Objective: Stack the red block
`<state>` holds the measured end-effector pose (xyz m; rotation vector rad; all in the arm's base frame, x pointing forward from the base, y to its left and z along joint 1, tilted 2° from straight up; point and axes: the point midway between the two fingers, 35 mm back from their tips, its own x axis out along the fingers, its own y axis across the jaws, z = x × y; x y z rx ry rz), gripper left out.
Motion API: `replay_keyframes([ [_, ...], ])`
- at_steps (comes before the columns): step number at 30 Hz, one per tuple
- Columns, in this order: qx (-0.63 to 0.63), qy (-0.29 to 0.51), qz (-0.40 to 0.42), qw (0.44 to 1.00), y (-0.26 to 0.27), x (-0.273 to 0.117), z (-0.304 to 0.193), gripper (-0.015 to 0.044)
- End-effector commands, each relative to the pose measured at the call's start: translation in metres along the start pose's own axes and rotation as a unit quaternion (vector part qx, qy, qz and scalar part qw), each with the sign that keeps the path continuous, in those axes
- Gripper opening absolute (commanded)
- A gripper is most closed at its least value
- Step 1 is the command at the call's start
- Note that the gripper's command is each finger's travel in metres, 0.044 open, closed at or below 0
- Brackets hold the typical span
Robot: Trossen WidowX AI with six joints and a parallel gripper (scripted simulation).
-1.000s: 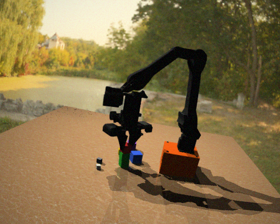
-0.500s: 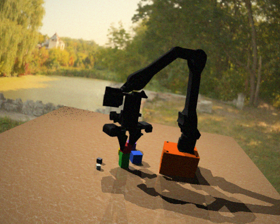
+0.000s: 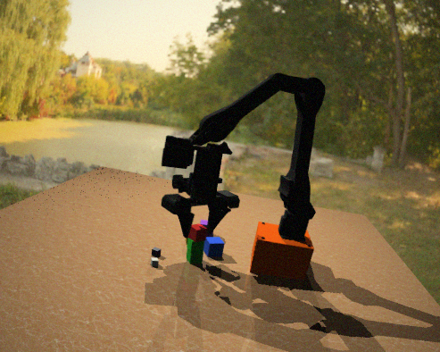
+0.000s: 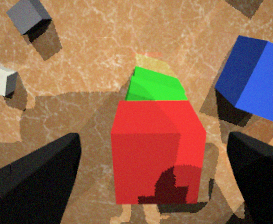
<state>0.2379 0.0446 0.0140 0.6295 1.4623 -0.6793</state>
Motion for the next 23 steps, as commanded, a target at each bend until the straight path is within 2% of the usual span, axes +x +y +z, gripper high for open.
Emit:
replay_keyframes([
  [1,0.000,0.000,0.000,1.000,-0.0001,0.0003,0.0000,0.0420],
  [2,0.000,0.000,0.000,1.000,-0.0001,0.0003,0.0000,0.0440],
  [23,0.000,0.000,0.000,1.000,-0.0001,0.0003,0.0000,0.0440],
])
